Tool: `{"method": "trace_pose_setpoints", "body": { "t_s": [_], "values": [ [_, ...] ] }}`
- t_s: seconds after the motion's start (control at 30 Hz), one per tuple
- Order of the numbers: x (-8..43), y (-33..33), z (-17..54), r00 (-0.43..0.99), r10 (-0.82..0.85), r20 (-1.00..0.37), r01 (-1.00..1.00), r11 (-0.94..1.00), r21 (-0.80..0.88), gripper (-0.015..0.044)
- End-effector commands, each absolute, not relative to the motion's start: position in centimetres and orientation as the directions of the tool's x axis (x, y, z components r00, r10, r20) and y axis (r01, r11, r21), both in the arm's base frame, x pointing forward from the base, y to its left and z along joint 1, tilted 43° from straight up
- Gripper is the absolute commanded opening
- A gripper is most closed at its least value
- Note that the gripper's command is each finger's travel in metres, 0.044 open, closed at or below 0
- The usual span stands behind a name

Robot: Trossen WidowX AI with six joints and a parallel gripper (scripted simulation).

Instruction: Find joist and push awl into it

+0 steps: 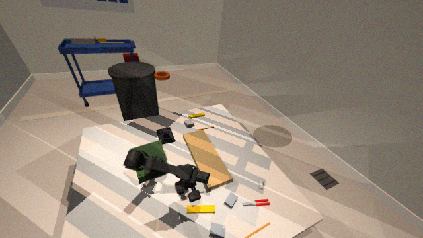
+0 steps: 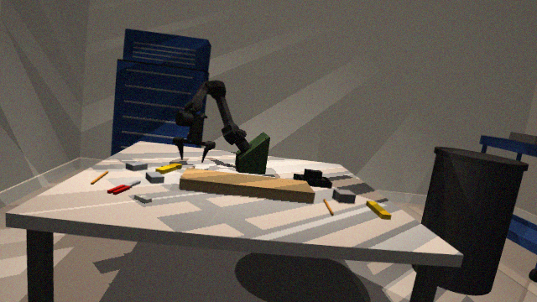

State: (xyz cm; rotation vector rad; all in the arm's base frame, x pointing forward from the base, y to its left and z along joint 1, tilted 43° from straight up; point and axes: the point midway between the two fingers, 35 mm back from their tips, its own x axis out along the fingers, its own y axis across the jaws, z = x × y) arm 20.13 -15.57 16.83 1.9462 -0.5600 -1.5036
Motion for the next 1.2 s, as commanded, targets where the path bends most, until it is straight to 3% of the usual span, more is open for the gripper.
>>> {"method": "trace_pose_setpoints", "body": {
  "t_s": [0.0, 0.83, 1.17],
  "values": [
    [20.3, -15.9, 16.2, 0.264, -0.652, -0.711, 0.043, -0.728, 0.684, 0.0440],
    [20.8, -18.4, 13.5, 0.264, -0.655, -0.708, 0.043, -0.725, 0.687, 0.0440],
    [20.8, -18.4, 13.5, 0.264, -0.655, -0.708, 0.043, -0.725, 0.687, 0.0177]
  ]
}}
